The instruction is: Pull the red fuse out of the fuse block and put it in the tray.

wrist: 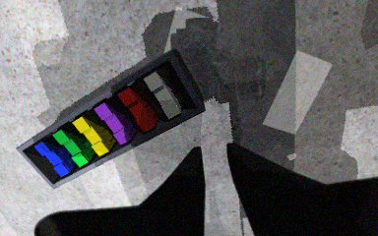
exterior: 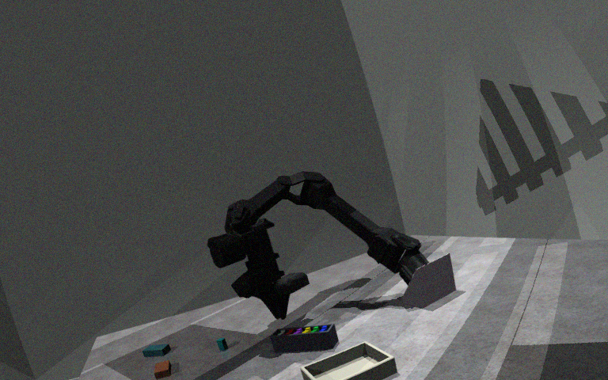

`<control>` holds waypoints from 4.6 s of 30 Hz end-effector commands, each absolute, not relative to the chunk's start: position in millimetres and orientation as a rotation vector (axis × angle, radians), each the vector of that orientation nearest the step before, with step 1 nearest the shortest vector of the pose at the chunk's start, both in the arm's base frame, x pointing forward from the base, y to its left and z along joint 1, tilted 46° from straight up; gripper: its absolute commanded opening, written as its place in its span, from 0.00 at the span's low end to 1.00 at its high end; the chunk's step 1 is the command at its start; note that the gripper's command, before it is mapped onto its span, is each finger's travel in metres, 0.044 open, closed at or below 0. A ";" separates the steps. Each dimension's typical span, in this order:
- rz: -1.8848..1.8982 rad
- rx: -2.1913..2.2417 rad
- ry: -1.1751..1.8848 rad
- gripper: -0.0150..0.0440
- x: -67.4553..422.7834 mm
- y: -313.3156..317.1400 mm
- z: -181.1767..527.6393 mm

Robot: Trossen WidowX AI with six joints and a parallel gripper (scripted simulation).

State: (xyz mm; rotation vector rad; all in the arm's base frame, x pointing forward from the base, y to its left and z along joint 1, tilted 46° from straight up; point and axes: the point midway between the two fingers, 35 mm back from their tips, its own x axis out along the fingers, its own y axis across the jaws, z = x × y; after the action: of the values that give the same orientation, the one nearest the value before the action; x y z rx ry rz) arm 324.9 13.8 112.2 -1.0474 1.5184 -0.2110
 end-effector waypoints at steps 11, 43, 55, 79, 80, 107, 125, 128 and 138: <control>0.079 -1.367 1.570 0.37 321.5 61.5 87.1; 0.077 -1.368 1.570 0.37 325.7 40.4 66.4; 0.077 -1.368 1.570 0.37 325.7 40.2 66.2; 0.078 -1.358 1.573 0.27 326.6 34.0 59.8; 0.078 -1.358 1.573 0.26 326.6 34.0 59.8; 0.079 -1.360 1.572 0.25 325.4 42.1 67.2; 0.079 -1.362 1.571 0.25 324.3 48.4 73.2; 0.079 -1.363 1.571 0.25 324.0 49.4 74.2; 0.079 -1.364 1.571 0.25 323.2 52.8 77.6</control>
State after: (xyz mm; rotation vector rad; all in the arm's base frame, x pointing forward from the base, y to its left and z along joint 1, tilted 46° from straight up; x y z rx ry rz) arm 323.6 50.4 76.7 -1.3716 1.5717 0.0765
